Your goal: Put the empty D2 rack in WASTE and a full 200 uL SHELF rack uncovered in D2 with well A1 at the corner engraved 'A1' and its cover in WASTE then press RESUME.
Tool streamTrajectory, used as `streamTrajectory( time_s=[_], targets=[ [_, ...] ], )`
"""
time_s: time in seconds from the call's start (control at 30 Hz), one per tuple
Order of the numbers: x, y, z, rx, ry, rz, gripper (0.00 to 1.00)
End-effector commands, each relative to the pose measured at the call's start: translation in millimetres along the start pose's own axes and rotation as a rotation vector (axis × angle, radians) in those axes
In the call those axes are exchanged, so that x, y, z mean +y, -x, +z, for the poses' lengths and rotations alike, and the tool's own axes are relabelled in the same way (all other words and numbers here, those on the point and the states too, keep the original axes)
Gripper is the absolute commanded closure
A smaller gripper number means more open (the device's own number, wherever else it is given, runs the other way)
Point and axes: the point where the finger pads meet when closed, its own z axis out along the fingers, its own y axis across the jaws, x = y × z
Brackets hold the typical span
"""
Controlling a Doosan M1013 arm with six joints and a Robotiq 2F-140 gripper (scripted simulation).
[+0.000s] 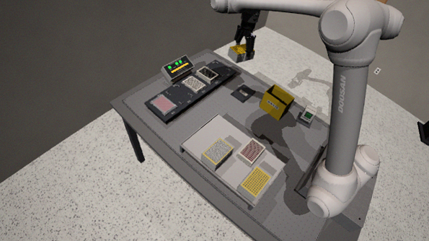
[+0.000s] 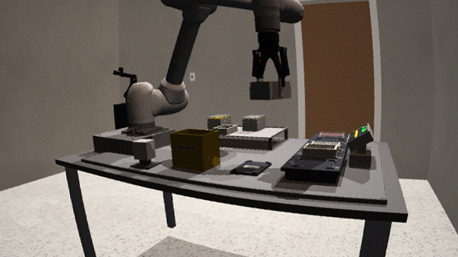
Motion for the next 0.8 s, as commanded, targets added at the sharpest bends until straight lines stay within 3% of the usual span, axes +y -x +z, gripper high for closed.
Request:
streamTrajectory(
  time_s=[0.0,0.77],
  targets=[
    [0.0,-0.5,-0.1,0.000,0.000,0.062,1.00],
    [0.0,-0.5,-0.1,0.000,0.000,0.482,1.00]
  ],
)
